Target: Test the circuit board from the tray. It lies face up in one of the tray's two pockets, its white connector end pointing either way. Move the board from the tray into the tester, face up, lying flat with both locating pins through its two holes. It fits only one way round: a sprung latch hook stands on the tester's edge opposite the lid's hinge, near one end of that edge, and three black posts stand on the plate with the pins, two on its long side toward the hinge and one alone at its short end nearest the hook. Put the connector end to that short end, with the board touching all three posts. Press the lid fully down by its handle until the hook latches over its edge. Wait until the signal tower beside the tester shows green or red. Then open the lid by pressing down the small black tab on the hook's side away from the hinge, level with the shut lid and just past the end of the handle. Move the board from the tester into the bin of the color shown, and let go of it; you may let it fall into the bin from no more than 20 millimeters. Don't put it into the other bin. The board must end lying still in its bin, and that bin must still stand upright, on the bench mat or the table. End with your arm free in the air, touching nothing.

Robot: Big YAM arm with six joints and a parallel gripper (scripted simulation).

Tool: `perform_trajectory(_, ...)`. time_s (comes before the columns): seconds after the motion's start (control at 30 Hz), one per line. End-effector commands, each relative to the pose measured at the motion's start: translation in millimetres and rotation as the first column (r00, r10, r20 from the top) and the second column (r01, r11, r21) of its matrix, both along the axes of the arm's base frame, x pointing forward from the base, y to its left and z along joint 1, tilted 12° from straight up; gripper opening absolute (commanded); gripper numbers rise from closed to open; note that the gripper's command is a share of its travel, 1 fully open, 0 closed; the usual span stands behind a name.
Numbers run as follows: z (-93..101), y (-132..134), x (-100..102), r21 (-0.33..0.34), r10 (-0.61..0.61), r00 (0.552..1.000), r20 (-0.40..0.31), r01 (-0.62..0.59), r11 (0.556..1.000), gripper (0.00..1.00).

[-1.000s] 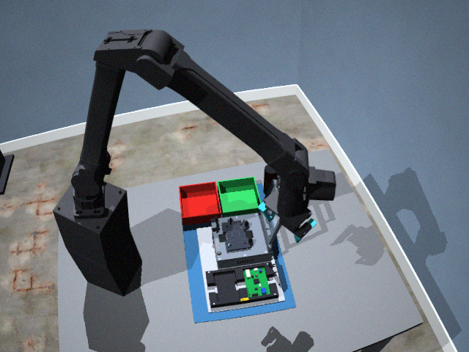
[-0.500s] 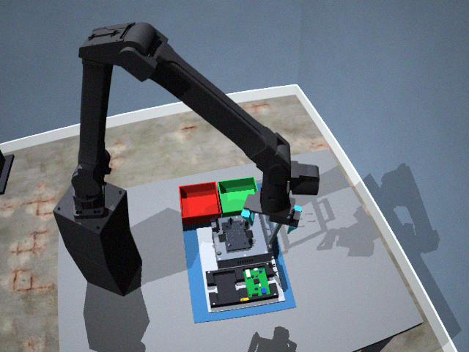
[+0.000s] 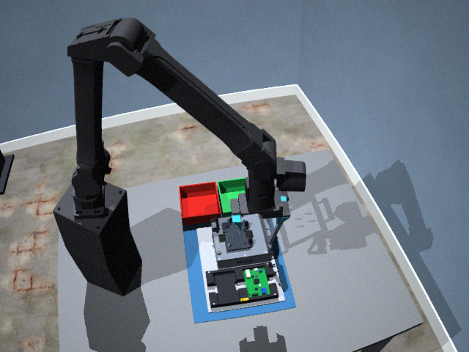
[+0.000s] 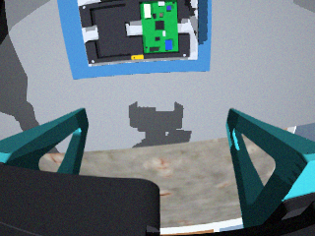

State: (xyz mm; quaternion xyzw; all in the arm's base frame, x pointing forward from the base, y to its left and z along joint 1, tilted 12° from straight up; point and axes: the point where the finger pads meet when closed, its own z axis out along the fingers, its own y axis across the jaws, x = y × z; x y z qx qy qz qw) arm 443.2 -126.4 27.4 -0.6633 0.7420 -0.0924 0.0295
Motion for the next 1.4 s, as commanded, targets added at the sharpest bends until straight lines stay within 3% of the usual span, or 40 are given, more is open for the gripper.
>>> perform_trajectory(0.0, 20.8, 2.8, 11.7, -0.028, 0.08, 0.996, 0.049, -0.079, 0.997, 1.0)
perform_trajectory(0.2, 21.0, 3.3, 10.6, -0.028, 0.086, 0.995, 0.044, -0.084, 0.996, 1.0)
perform_trajectory(0.23, 21.0, 3.3, 10.6, -0.028, 0.086, 0.995, 0.044, -0.084, 0.996, 0.92)
perform_trajectory(1.37, 21.0, 3.3, 10.6, -0.027, 0.079, 0.996, 0.045, -0.078, 0.997, 0.92)
